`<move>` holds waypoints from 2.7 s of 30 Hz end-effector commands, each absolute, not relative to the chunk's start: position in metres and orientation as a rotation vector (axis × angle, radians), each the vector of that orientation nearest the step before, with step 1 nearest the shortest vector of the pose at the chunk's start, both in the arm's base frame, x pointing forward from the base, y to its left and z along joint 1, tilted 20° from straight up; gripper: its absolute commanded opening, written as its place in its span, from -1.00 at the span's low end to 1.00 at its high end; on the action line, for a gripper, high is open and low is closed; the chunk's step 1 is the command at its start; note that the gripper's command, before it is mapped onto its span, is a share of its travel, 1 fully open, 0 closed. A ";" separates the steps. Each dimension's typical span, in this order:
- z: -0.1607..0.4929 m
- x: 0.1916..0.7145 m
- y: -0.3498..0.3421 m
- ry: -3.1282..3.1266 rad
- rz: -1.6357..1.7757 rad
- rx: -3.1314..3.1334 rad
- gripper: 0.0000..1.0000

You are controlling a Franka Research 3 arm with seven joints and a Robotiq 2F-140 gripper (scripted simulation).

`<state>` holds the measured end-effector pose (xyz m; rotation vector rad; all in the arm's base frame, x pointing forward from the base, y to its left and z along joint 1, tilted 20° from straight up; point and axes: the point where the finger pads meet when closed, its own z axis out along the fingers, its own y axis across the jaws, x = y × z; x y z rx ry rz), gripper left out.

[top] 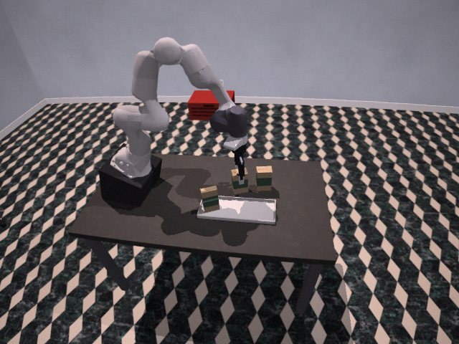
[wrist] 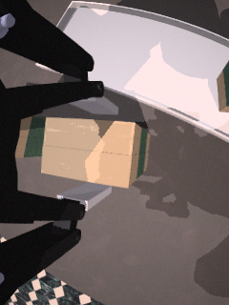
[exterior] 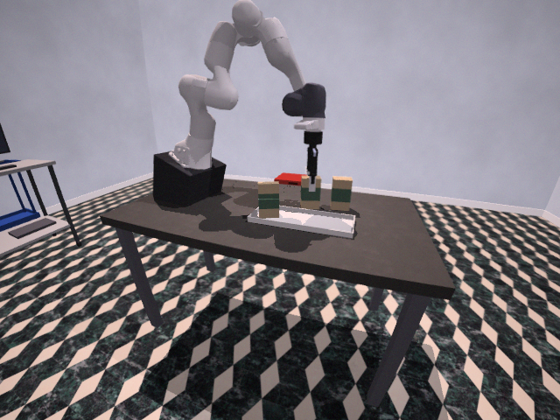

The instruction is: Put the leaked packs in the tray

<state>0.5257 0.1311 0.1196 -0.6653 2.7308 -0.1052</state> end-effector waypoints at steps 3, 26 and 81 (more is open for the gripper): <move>0.120 0.527 0.131 2.729 -0.103 -0.657 0.11; 0.120 0.527 0.131 2.729 -0.103 -0.657 0.11; 0.240 0.616 0.179 2.773 -0.061 -0.410 0.11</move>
